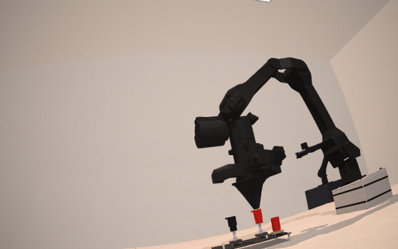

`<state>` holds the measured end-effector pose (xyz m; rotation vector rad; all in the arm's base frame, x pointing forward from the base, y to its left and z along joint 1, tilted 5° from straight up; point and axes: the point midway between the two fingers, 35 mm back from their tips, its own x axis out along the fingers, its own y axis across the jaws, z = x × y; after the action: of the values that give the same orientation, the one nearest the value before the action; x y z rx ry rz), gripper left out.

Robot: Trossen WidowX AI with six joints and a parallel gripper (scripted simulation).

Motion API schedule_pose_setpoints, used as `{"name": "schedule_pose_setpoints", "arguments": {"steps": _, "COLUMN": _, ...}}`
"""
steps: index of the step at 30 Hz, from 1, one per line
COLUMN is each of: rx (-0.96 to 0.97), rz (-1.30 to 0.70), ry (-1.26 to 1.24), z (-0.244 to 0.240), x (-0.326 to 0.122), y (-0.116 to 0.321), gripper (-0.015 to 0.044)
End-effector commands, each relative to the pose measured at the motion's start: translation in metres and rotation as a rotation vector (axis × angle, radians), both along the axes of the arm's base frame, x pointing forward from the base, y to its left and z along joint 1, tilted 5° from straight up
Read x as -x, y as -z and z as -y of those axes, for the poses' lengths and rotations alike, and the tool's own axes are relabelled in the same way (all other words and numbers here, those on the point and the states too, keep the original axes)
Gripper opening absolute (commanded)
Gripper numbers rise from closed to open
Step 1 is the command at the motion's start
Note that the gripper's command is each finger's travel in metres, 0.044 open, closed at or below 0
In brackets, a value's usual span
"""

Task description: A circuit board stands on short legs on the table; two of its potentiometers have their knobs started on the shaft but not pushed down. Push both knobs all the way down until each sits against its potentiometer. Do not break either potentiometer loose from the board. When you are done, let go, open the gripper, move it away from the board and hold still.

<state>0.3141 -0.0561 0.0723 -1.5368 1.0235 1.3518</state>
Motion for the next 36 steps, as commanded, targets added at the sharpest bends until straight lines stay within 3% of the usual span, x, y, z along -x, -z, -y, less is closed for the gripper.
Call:
{"name": "schedule_pose_setpoints", "arguments": {"steps": 1, "rx": -0.003, "rz": 0.0, "ry": 0.002, "z": -0.0004, "x": -0.0001, "y": 0.0014, "gripper": 0.0}}
{"name": "schedule_pose_setpoints", "arguments": {"steps": 36, "rx": -0.003, "rz": 0.0, "ry": 0.002, "z": -0.0002, "x": -0.0006, "y": 0.0069, "gripper": 0.0}}
